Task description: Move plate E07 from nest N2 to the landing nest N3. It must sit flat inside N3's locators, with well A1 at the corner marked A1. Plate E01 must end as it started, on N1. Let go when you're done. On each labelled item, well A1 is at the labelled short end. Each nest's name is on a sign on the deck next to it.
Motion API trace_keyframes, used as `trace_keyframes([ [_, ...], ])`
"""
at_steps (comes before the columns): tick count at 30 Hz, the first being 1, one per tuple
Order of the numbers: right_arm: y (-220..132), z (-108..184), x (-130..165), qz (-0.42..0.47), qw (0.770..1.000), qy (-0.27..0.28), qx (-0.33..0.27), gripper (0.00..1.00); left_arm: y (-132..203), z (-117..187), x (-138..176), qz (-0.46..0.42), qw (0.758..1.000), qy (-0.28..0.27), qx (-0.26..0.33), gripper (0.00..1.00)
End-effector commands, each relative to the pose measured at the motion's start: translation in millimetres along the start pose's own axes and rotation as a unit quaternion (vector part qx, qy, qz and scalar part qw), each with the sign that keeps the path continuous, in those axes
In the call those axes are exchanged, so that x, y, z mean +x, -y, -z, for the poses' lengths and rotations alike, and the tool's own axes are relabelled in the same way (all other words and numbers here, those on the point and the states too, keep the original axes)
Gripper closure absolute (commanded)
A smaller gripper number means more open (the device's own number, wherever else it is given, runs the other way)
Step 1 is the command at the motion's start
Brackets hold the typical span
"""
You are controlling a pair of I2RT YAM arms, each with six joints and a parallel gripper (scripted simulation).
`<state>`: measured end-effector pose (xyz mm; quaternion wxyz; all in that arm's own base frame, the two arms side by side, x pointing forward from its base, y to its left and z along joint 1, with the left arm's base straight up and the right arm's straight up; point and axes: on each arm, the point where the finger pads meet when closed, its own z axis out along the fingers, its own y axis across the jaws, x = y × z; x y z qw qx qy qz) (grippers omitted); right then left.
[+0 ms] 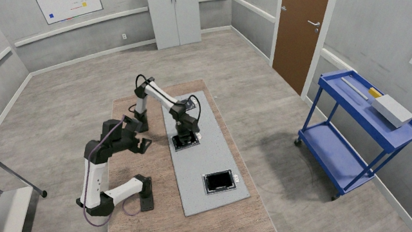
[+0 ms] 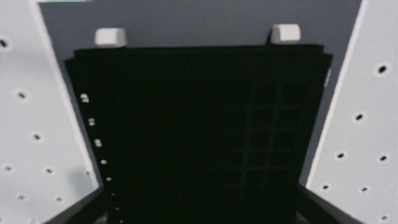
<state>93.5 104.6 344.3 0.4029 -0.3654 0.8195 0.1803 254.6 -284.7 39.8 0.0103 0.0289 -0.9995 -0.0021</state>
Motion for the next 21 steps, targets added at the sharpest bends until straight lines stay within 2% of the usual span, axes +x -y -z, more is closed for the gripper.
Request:
trace_keyframes([
  [1, 0.4, 0.8, -4.6, 0.001, 1.000, 0.000, -0.001, 0.00, 5.0, -15.1, 0.5, -0.007, 1.000, 0.003, 0.004, 0.19],
  [12, 0.3, 0.8, -4.6, -0.004, 1.000, 0.001, -0.002, 0.00, -0.5, -25.3, 2.7, -0.003, 1.000, -0.004, -0.004, 0.19],
  [15, 0.3, 0.9, -5.8, 0.000, 1.000, 0.003, -0.002, 0.00, 6.5, -8.7, -2.3, -0.004, 1.000, 0.000, 0.002, 0.19],
  [21, -0.4, 0.9, -4.8, 0.000, 1.000, 0.001, -0.004, 0.00, 6.4, -7.0, -3.1, -0.004, 1.000, 0.002, 0.001, 0.19],
])
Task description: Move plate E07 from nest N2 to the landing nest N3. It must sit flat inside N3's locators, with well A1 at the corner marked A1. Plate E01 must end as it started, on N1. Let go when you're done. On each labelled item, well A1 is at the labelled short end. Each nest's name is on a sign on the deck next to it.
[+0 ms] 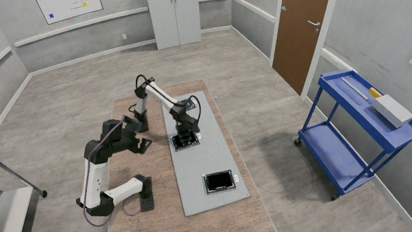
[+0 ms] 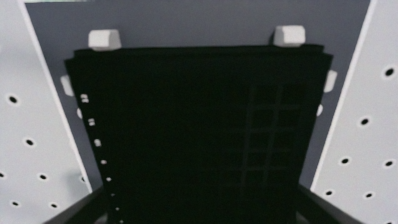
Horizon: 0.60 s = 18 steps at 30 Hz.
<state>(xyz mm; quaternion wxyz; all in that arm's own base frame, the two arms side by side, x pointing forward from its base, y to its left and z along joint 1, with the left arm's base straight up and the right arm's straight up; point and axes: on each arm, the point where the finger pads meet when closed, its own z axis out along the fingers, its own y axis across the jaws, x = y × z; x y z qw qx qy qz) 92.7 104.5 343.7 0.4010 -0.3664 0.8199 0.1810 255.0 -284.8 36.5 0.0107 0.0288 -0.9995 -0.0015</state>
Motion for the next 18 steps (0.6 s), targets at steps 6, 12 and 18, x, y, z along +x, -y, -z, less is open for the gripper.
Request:
trace_keyframes([
  [6, 0.5, 0.8, -6.2, 0.001, 1.000, 0.004, -0.001, 0.00, 6.0, 22.0, -3.7, -0.007, 1.000, 0.016, 0.018, 0.00],
  [12, 0.5, 0.8, -5.3, 0.001, 1.000, 0.002, -0.001, 0.00, 4.6, 48.4, -7.6, -0.003, 0.999, 0.026, 0.030, 0.00],
  [18, 0.5, 0.8, -5.5, 0.001, 1.000, 0.002, -0.001, 0.00, 3.2, 61.1, -9.9, -0.011, 0.999, 0.027, 0.021, 0.00],
])
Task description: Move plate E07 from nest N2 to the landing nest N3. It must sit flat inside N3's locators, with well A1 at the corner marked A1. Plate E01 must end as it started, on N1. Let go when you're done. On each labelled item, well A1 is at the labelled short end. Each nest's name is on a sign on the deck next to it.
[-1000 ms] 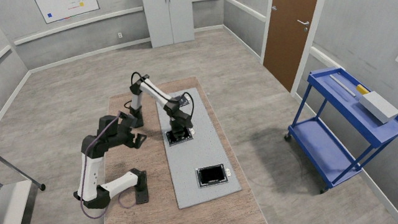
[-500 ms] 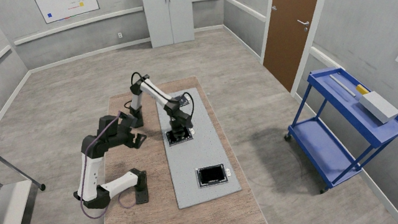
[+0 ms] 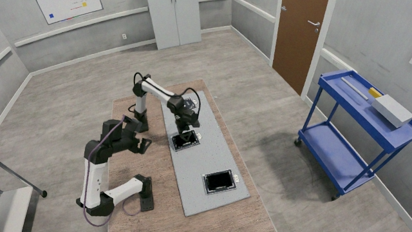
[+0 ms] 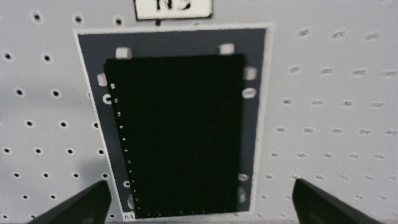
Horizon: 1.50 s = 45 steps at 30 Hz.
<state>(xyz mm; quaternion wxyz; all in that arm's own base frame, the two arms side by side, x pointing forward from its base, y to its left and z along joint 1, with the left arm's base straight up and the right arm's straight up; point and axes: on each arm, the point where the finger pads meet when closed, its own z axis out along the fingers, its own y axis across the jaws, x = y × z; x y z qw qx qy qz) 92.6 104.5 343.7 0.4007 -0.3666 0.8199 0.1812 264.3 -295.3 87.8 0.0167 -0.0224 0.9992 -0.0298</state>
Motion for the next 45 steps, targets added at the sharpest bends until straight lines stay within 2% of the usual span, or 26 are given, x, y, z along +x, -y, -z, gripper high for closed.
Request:
trace_keyframes([
  [1, 0.6, 0.8, -5.7, 0.001, 1.000, 0.003, -0.001, 0.00, -7.1, 9.9, -2.7, -0.004, 1.000, 0.000, -0.011, 0.00],
  [3, 0.6, 0.8, -5.5, 0.001, 1.000, 0.002, -0.001, 0.00, -6.2, 10.2, -4.1, -0.014, 1.000, 0.004, -0.008, 0.00],
  [4, 0.6, 0.8, -5.4, 0.001, 1.000, 0.002, -0.001, 0.00, -3.3, 19.6, -4.7, -0.030, 0.999, 0.019, 0.004, 0.00],
  [9, 0.7, 0.8, -7.0, 0.002, 1.000, 0.005, -0.001, 0.00, -3.3, 26.9, -2.9, -0.144, 0.987, 0.064, 0.026, 0.00],
  [17, 1.8, 0.8, -5.4, -0.002, 1.000, 0.002, 0.003, 0.00, -15.8, 45.3, 12.9, -0.284, 0.950, 0.114, 0.057, 0.00],
  [19, 1.8, 0.8, -5.4, -0.002, 1.000, 0.002, 0.003, 0.00, -15.8, 45.3, 12.9, -0.284, 0.950, 0.114, 0.057, 0.00],
  [26, 2.7, 0.9, -5.5, -0.004, 1.000, 0.002, 0.005, 0.00, -28.0, 58.3, 23.0, -0.381, 0.908, 0.154, 0.076, 0.00],
  [34, 2.3, 0.9, -6.0, -0.002, 1.000, 0.003, 0.004, 0.00, -39.5, 60.9, 30.6, -0.414, 0.891, 0.167, 0.080, 0.00],
  [45, 3.1, 0.9, -5.5, -0.005, 1.000, 0.002, 0.006, 0.00, -39.4, 58.4, 30.6, -0.414, 0.892, 0.163, 0.079, 0.00],
])
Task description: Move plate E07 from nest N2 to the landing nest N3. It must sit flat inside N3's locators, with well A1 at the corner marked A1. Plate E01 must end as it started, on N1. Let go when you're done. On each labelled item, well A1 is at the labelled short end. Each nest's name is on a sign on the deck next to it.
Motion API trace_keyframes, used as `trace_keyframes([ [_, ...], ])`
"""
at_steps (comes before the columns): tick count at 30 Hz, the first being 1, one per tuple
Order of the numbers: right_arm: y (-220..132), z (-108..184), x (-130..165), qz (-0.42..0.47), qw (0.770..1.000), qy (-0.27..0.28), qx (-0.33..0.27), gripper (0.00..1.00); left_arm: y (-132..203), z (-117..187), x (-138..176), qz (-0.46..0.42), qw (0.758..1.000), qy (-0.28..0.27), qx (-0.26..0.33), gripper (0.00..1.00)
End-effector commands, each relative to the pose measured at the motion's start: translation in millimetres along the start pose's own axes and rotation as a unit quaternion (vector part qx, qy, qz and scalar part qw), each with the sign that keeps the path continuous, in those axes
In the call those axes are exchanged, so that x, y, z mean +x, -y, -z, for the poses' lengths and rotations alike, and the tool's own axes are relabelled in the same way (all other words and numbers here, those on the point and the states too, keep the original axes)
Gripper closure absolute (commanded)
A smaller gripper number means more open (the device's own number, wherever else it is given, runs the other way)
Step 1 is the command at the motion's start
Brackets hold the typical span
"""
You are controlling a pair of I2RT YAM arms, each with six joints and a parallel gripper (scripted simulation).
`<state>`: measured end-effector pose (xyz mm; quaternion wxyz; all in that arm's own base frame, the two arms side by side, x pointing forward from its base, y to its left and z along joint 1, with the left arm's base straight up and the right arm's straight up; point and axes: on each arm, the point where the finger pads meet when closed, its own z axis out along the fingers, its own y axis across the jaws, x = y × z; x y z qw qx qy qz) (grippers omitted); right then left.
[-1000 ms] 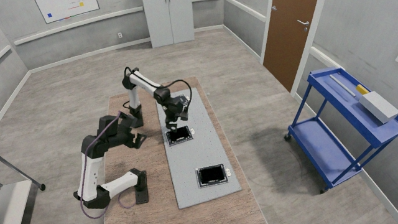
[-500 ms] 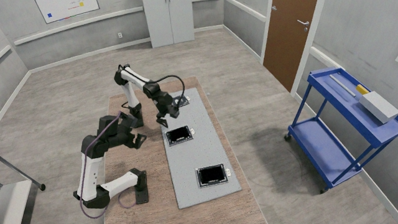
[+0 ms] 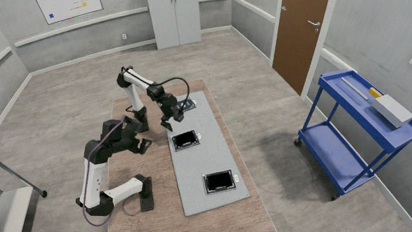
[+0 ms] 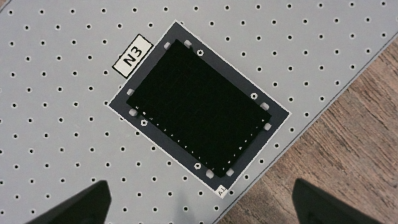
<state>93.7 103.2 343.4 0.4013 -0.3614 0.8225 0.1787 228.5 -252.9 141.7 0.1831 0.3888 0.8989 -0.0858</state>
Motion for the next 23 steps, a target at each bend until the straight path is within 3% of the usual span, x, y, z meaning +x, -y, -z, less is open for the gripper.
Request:
trace_keyframes([
  [1, 1.4, 0.9, -5.8, -0.001, 1.000, 0.003, 0.002, 0.00, -0.4, 0.3, -2.1, -0.002, 1.000, 0.012, 0.005, 0.00],
  [23, 1.6, 0.8, -7.6, -0.001, 1.000, 0.006, 0.002, 0.00, -0.3, 1.8, -3.7, -0.001, 1.000, 0.010, 0.002, 0.00],
])
